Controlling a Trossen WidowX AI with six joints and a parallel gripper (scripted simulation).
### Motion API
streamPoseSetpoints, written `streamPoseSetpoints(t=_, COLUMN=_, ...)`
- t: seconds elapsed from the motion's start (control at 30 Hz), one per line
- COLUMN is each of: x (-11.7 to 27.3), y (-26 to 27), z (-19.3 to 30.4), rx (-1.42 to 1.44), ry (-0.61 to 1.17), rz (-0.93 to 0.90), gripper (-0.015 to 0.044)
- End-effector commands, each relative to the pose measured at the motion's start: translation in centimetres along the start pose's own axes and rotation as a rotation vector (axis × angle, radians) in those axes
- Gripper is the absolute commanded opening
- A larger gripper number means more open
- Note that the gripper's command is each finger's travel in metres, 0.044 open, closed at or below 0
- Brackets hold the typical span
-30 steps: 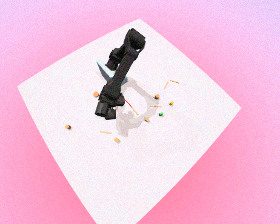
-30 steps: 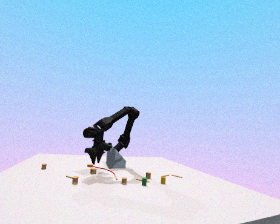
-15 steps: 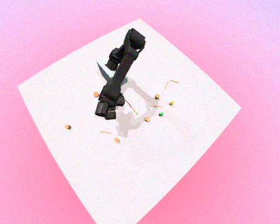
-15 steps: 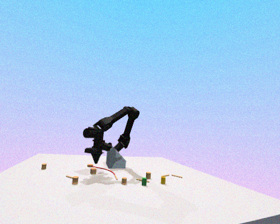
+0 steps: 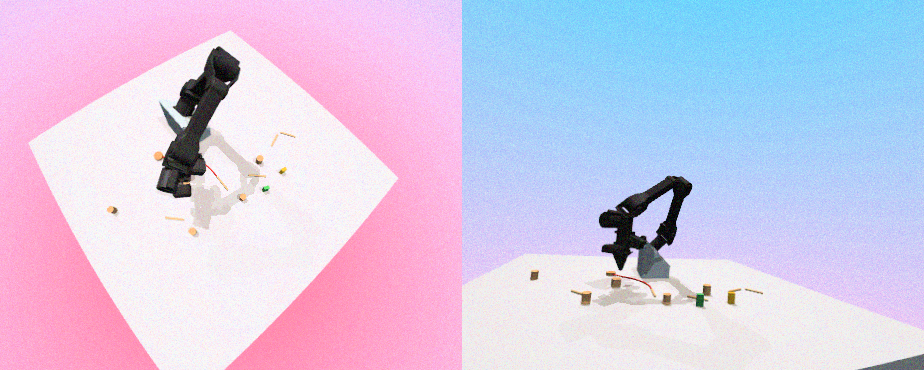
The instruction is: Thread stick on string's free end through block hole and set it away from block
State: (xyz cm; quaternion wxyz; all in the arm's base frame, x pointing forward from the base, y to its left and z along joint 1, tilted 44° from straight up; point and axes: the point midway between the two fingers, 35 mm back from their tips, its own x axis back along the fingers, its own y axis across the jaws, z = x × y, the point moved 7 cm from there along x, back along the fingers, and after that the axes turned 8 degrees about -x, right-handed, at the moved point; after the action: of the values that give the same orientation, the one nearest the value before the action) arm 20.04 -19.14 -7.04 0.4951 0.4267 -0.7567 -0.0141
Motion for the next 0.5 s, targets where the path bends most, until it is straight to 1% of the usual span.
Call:
streamPoseSetpoints(t=0.0, x=0.00, y=0.00, z=0.00, rx=0.000, ry=0.000, rz=0.000, gripper=0.0026)
streamPoseSetpoints(t=0.27, x=0.00, y=0.00, z=0.00, rx=0.000, ry=0.000, rz=0.000, gripper=0.0236)
streamPoseSetpoints(t=0.33, x=0.00, y=0.00, z=0.00, rx=0.000, ry=0.000, rz=0.000, gripper=0.0240)
streamPoseSetpoints(t=0.47, x=0.00, y=0.00, z=0.00, rx=0.000, ry=0.000, rz=0.000, gripper=0.0135)
